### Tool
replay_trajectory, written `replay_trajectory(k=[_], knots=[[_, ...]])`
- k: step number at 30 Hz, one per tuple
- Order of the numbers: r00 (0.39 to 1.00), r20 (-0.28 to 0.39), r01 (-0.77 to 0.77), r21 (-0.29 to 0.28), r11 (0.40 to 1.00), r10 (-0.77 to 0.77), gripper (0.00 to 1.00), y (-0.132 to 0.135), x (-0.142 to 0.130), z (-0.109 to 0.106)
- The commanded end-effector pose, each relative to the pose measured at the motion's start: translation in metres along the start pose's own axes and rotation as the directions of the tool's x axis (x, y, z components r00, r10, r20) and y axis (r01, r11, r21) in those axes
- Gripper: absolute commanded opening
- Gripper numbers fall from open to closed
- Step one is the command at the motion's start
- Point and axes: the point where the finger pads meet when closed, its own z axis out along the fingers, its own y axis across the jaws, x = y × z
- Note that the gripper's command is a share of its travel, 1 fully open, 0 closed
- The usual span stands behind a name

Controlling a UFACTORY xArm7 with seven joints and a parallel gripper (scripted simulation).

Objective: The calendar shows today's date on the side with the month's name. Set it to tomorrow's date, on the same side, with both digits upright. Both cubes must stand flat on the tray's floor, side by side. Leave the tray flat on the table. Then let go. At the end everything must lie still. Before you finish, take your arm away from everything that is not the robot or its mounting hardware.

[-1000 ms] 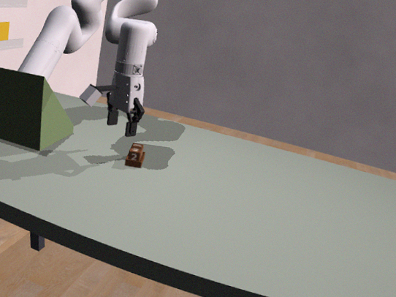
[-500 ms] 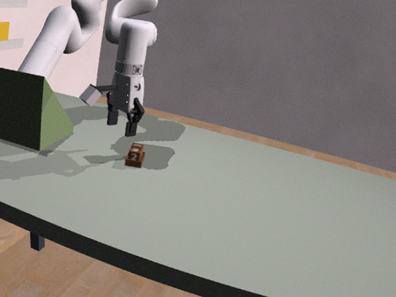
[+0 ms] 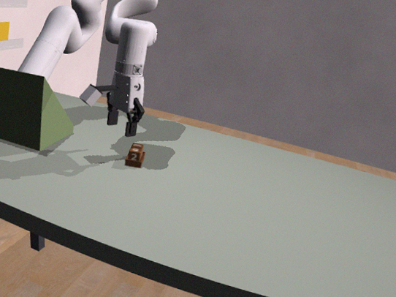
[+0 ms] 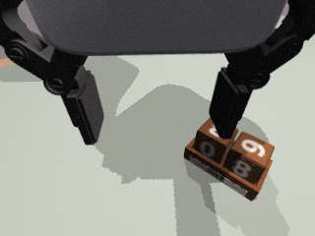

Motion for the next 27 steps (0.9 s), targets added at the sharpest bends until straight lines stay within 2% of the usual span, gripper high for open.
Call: replay_trajectory(k=[1,4,9,12,16,19,21,25,27], knots=[[0.999,0.001,-0.042,0.004,0.999,0.042,1.00,-0.002,-0.001,-0.001],[0.997,0.001,-0.072,0.004,0.997,0.072,1.00,-0.002,-0.001,-0.001],[0.968,0.002,-0.249,0.003,0.968,0.249,1.00,-0.004,-0.004,-0.001],[0.966,0.002,-0.258,0.003,0.966,0.258,1.00,-0.011,-0.016,-0.001],[0.961,0.002,-0.278,0.003,0.961,0.278,1.00,-0.011,-0.017,-0.001],[0.933,0.002,-0.361,0.003,0.933,0.361,1.00,-0.012,-0.019,-0.001],[0.933,0.002,-0.361,0.003,0.933,0.361,1.00,-0.012,-0.019,-0.001],[0.871,0.003,-0.491,0.003,0.871,0.491,1.00,-0.014,-0.021,-0.001],[0.867,0.003,-0.499,0.003,0.867,0.499,1.00,-0.020,-0.031,-0.001]])
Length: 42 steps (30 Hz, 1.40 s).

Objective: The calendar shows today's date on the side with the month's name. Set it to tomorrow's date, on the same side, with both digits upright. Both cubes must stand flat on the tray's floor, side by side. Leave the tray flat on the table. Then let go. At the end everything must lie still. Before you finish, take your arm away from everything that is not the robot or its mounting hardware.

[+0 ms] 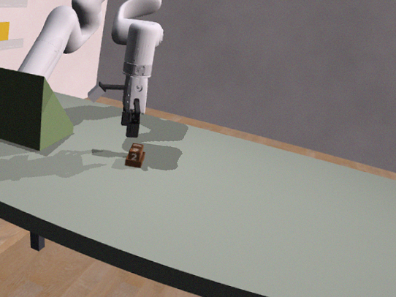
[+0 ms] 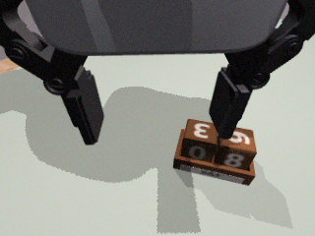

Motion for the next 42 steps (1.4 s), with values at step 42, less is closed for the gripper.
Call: replay_trajectory(k=[42], knots=[[0.698,-0.001,-0.716,0.005,0.698,0.716,1.00,-0.007,-0.059,-0.001]])
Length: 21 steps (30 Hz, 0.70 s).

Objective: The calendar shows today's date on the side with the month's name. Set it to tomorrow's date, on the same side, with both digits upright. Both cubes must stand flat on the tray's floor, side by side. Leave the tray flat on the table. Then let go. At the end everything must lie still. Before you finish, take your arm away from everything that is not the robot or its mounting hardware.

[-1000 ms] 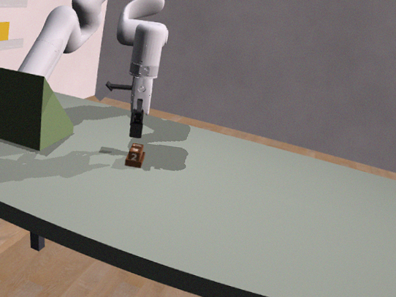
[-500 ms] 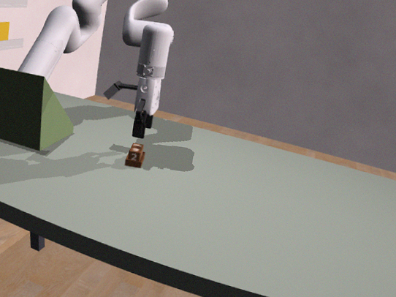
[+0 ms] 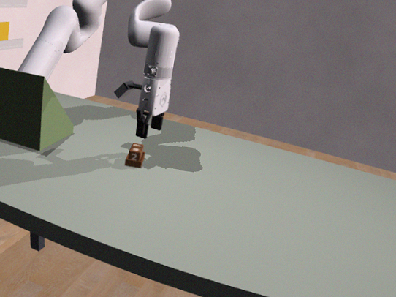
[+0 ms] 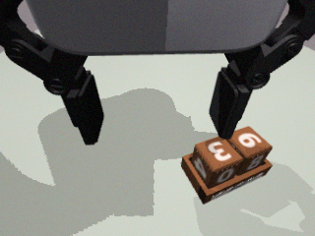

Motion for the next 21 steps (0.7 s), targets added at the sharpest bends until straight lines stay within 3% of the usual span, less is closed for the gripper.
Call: replay_trajectory(k=[1,11,18,21], knots=[[0.985,0.002,-0.170,0.002,0.985,0.170,1.00,0.001,-0.004,-0.001],[0.974,0.002,-0.226,0.002,0.974,0.226,1.00,0.010,-0.018,-0.002],[0.895,0.003,-0.446,0.002,0.895,0.446,1.00,0.012,-0.021,-0.002],[0.894,0.003,-0.448,0.002,0.894,0.448,1.00,0.012,-0.021,-0.002]])
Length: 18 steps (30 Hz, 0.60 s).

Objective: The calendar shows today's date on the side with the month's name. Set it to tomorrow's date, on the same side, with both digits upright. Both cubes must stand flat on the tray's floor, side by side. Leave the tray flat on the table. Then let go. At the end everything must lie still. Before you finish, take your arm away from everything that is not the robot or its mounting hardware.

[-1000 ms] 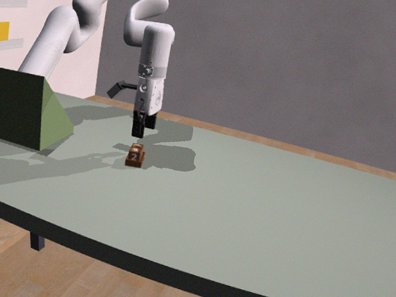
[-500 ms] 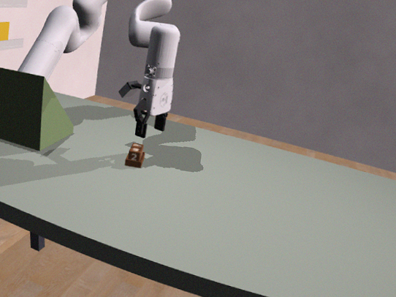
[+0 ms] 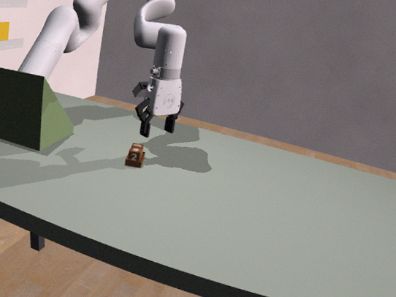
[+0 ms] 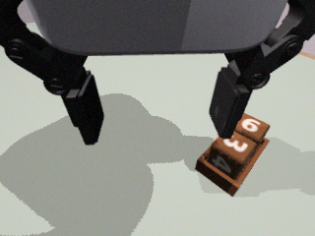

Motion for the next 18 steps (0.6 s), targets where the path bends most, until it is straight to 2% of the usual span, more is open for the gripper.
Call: replay_trajectory(k=[1,18], knots=[[0.998,0.001,-0.069,0.008,0.998,0.069,1.00,0.0068,-0.0060,-0.0015],[0.998,0.001,-0.069,0.008,0.998,0.069,1.00,0.0132,-0.0105,-0.0015]])
